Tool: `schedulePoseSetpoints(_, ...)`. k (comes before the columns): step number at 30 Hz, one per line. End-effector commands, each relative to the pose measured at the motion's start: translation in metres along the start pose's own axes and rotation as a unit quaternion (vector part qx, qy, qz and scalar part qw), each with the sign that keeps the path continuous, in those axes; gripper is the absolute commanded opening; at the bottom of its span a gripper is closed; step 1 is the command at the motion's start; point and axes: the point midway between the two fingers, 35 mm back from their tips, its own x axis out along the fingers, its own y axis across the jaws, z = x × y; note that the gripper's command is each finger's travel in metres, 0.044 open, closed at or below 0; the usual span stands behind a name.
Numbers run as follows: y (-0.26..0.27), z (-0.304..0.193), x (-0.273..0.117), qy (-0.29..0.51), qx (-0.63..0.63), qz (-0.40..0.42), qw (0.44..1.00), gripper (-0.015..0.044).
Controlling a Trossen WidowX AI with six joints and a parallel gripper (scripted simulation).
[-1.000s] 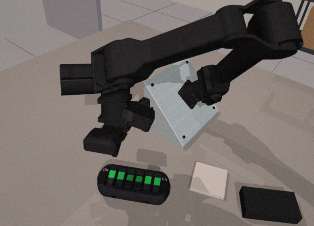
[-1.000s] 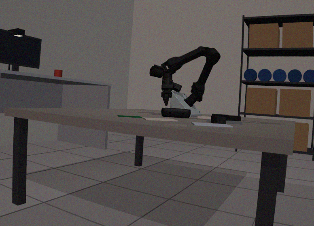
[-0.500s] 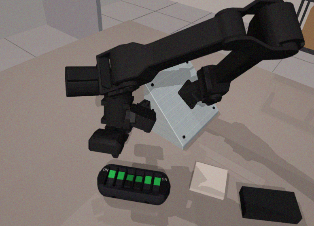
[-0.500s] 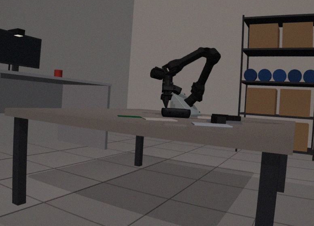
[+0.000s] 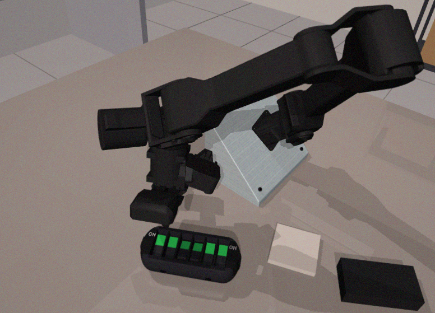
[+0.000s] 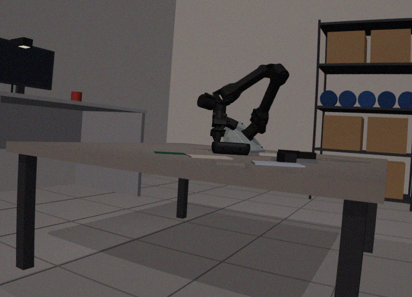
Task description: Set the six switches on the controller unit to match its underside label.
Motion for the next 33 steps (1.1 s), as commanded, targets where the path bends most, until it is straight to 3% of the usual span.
schedulePoseSetpoints(1,0.003,0.002,0.007,-0.003,0.005,-0.002,1.0,0.0)
schedulePoseSetpoints(33,-0.001,0.003,0.02,-0.004,0.004,-0.002,1.0,0.0)
